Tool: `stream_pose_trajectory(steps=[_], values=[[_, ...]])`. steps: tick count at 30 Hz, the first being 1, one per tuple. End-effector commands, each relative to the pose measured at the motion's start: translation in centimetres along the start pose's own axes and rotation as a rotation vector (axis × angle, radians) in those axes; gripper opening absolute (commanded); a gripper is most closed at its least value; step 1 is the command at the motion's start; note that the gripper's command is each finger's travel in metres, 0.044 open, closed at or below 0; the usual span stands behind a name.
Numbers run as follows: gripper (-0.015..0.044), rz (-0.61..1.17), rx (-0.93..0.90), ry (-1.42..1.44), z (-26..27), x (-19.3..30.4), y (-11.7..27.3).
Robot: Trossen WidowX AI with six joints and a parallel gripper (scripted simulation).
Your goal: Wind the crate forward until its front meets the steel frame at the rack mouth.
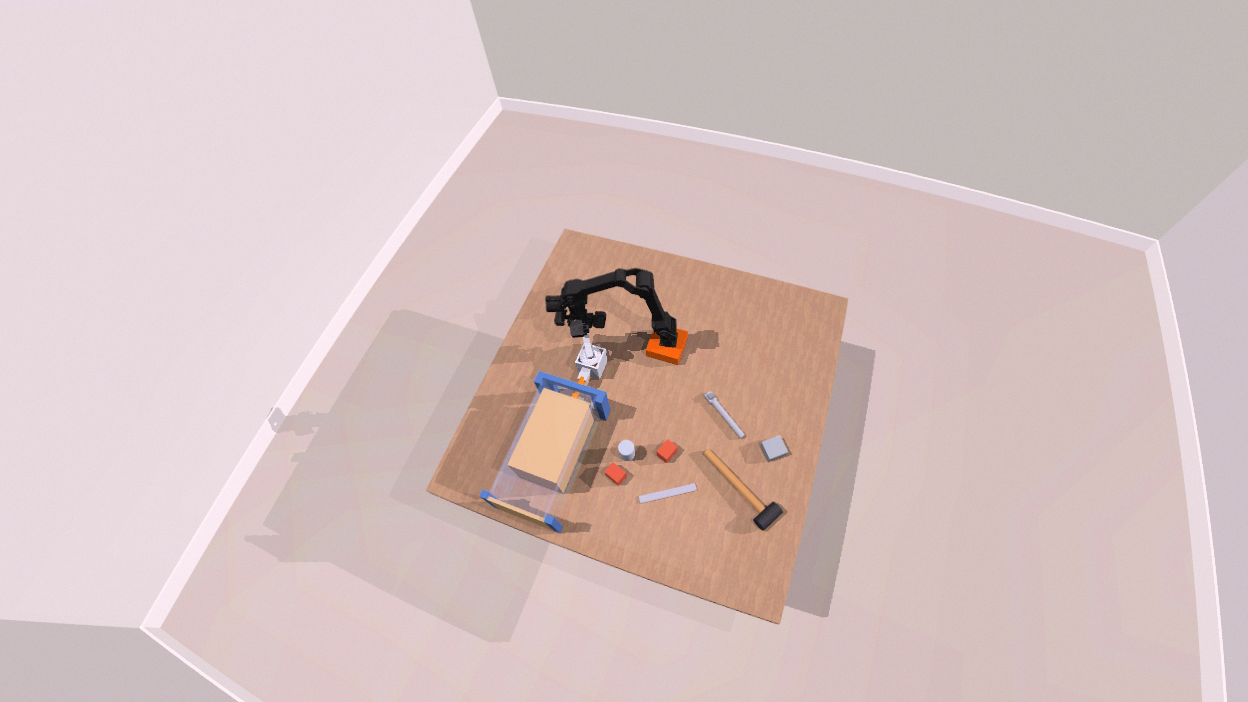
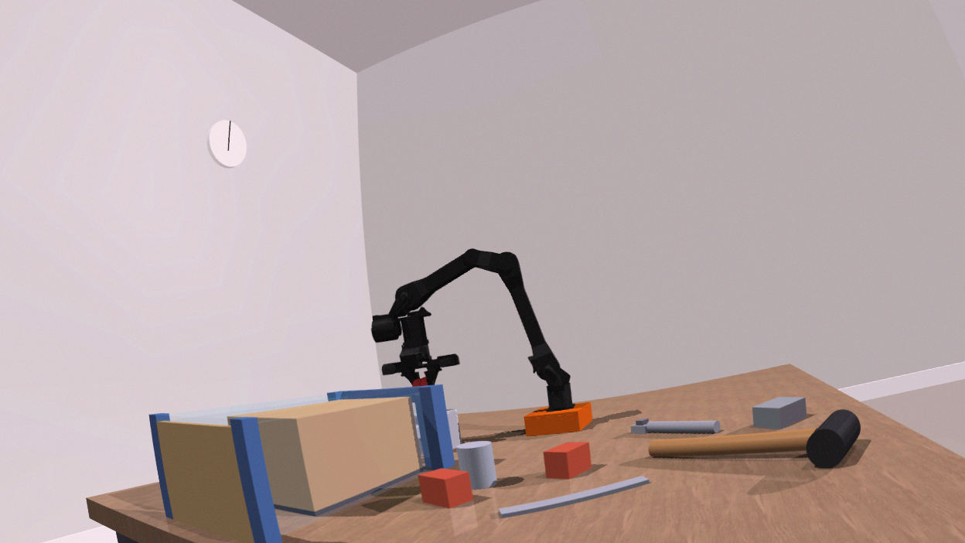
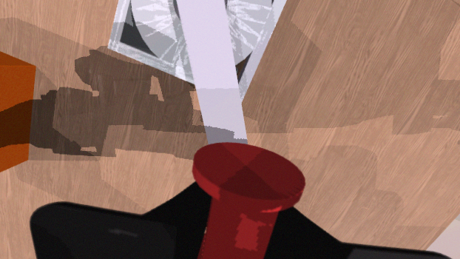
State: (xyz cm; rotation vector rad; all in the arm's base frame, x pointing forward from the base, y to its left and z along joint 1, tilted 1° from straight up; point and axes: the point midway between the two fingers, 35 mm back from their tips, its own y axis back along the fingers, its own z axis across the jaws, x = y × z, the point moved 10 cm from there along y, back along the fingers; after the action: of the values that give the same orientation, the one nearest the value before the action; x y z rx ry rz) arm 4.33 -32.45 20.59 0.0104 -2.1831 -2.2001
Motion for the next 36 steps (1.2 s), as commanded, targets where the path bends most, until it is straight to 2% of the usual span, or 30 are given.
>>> stream_pose_trajectory(steps=[1,36], values=[[0.0000,-0.017,0.032,0.002,-1.2,-0.7,0.1],[0.0000,-0.019,0.034,0.002,-3.9,-3.3,0.3]])
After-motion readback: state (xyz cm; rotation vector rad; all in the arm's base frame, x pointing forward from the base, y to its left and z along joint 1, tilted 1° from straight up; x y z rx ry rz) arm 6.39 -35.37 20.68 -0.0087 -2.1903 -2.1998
